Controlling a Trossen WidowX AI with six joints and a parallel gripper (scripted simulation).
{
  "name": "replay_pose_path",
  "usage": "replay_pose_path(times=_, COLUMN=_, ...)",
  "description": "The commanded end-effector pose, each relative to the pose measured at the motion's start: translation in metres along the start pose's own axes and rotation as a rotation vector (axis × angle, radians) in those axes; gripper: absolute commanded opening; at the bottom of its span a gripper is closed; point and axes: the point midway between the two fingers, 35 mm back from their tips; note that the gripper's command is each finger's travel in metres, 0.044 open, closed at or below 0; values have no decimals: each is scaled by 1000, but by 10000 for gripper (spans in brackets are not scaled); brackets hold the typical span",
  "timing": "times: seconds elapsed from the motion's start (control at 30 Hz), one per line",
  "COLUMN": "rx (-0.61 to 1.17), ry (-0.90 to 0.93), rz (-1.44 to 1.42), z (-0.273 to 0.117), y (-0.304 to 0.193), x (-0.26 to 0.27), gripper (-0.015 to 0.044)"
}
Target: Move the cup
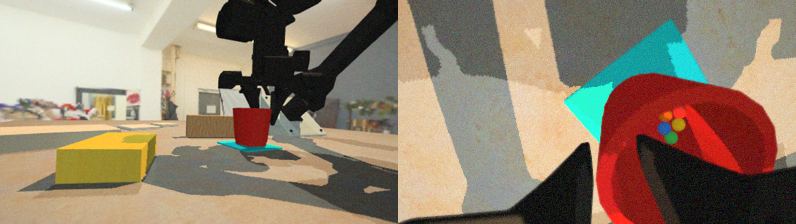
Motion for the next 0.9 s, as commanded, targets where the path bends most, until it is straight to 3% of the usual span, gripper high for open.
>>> replay_pose_path(times=0.0, rx=0, ry=-1, rz=-2, z=-3, y=0, x=0, gripper=128)
replay_pose_path(times=0.87, rx=0, ry=-2, rz=3, z=-37, y=-1, x=-1, gripper=128)
Point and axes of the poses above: the point midway between the two fingers, 35 mm back from their tips, its own z axis out along the fingers, its own x axis across the jaws, y = z × x, and after that the axes turned 15 degrees about z, right-handed
